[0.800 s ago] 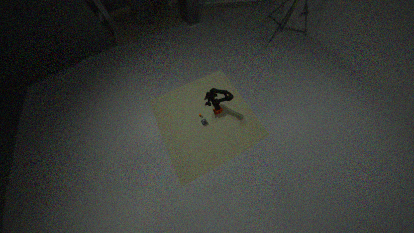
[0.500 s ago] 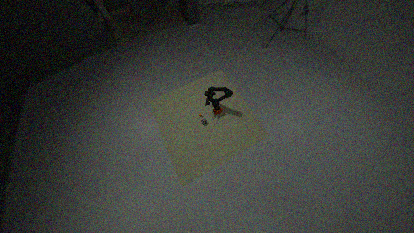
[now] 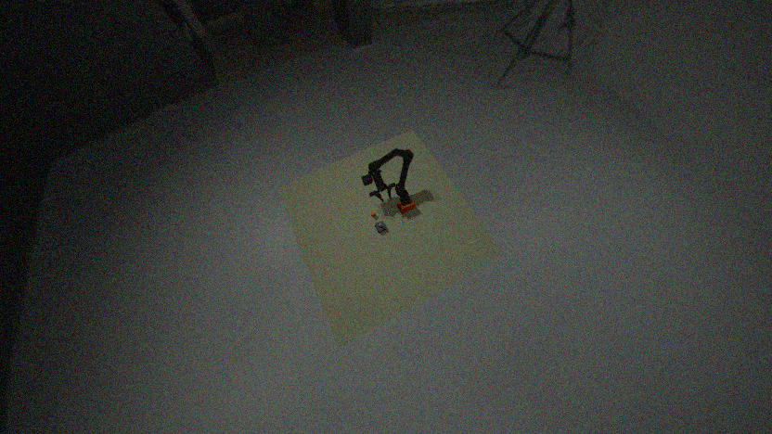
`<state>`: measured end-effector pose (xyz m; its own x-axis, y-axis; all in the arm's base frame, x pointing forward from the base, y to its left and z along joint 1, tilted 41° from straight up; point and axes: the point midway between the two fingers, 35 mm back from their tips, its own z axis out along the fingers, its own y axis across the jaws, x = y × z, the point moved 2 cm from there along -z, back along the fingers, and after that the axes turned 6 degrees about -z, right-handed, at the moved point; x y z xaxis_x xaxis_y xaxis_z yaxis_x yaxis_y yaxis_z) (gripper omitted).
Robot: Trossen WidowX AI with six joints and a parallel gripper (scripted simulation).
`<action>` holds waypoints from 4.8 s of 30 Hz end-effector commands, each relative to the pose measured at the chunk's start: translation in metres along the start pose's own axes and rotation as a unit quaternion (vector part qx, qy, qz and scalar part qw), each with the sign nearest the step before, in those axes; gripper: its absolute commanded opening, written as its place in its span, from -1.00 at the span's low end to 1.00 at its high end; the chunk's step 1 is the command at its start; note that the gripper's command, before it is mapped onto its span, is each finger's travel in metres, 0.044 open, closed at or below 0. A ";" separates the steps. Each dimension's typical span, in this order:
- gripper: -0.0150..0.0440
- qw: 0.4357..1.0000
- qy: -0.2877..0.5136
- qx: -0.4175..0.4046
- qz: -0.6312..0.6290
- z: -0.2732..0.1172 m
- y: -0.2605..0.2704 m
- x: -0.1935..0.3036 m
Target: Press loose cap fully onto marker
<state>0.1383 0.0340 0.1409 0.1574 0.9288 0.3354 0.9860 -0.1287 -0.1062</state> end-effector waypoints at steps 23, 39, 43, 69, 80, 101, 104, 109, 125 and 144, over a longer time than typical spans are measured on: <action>0.36 0.577 -0.439 0.259 -0.638 0.050 0.114 0.028; 0.36 0.576 -0.440 0.259 -0.638 0.069 0.123 -0.004; 0.36 0.576 -0.440 0.259 -0.638 0.072 0.125 -0.009; 0.36 0.576 -0.441 0.259 -0.638 0.091 0.134 -0.043; -0.13 0.576 -0.441 0.259 -0.638 0.091 0.134 -0.044; -0.49 0.572 -0.435 0.262 -0.645 0.076 0.126 -0.012; -0.49 0.573 -0.436 0.261 -0.643 0.072 0.124 -0.006; -0.49 0.576 -0.439 0.259 -0.639 0.065 0.120 0.005; -0.49 0.577 -0.435 0.255 -0.642 0.087 0.112 0.042; -0.49 0.578 -0.435 0.257 -0.641 0.131 0.087 0.095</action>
<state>0.2351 0.1463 0.0445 -0.9917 -0.0054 -0.1286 0.0775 0.7724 -0.6303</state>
